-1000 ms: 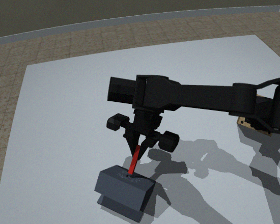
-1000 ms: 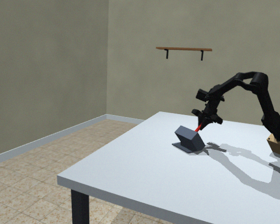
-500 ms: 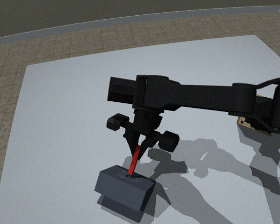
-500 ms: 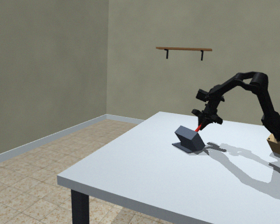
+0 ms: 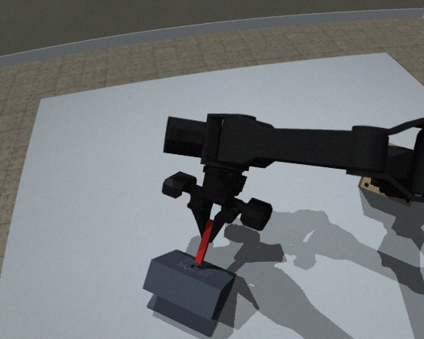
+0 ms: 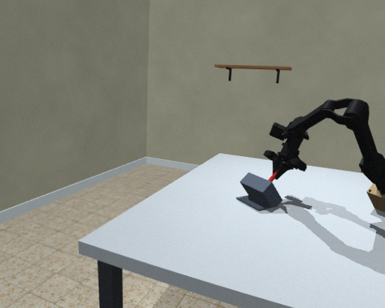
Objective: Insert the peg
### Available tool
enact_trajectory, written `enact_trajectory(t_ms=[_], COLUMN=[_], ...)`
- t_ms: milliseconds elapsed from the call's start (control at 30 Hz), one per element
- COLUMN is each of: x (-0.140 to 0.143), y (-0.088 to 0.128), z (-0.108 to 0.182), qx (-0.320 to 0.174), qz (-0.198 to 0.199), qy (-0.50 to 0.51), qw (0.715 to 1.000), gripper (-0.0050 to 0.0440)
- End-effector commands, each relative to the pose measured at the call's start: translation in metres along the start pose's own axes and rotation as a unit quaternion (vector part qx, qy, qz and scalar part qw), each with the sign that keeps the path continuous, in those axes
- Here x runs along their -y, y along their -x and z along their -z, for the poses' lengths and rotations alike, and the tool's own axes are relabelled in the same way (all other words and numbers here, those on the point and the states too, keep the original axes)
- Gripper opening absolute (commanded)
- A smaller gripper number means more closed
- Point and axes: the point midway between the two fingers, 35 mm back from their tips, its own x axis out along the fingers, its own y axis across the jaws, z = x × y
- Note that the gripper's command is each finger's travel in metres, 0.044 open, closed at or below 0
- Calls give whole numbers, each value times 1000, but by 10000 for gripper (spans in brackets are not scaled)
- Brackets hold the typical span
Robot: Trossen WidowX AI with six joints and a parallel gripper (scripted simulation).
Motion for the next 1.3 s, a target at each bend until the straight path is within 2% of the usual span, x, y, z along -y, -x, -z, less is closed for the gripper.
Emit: enact_trajectory(t_ms=[0,1267], x=[-1,-1], y=[2,2], z=[7,8], qx=[-3,-3], qz=[-2,-2], qy=[9,9], qw=[1000,1000], gripper=[0,0])
